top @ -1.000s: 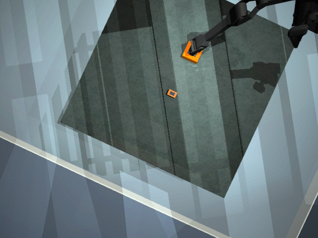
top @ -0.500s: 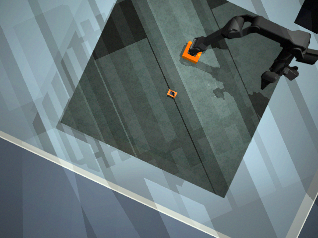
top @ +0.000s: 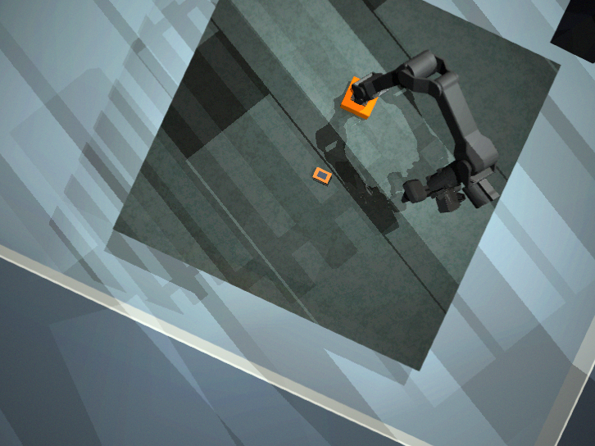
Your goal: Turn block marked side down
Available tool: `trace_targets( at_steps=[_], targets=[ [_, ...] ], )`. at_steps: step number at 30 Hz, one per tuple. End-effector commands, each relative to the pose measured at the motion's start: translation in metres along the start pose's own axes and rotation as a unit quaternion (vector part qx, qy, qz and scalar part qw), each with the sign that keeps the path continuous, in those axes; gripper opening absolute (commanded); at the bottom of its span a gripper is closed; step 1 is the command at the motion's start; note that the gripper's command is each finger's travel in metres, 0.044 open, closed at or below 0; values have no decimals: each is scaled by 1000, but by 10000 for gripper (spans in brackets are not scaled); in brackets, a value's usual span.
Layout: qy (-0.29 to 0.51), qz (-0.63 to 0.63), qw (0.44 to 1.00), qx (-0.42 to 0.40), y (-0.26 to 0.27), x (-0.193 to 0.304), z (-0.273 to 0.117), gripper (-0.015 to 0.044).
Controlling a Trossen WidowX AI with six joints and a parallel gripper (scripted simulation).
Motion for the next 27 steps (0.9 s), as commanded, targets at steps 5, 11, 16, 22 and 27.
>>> trace_targets(
  at_steps=[5,11,16,22,27],
  targets=[
    [91,119,988,-32,-92,51,62,440],
    [152,207,963,-84,-152,114,104,440],
    [183,289,930,-132,-187,178,127,440],
    [191,332,911,-155,-196,209,134,440],
    [191,332,911,-155,-191,211,144,440]
  ],
)
Point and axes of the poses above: the point midway between the two fingers, 35 mm back from their tips, its own z axis out along the fingers, its own y axis across the jaws, x = y × z, the point moved 4 cm from there along -z, back along the fingers, and after that the axes turned 9 degrees about -z, right-handed, at the moved point
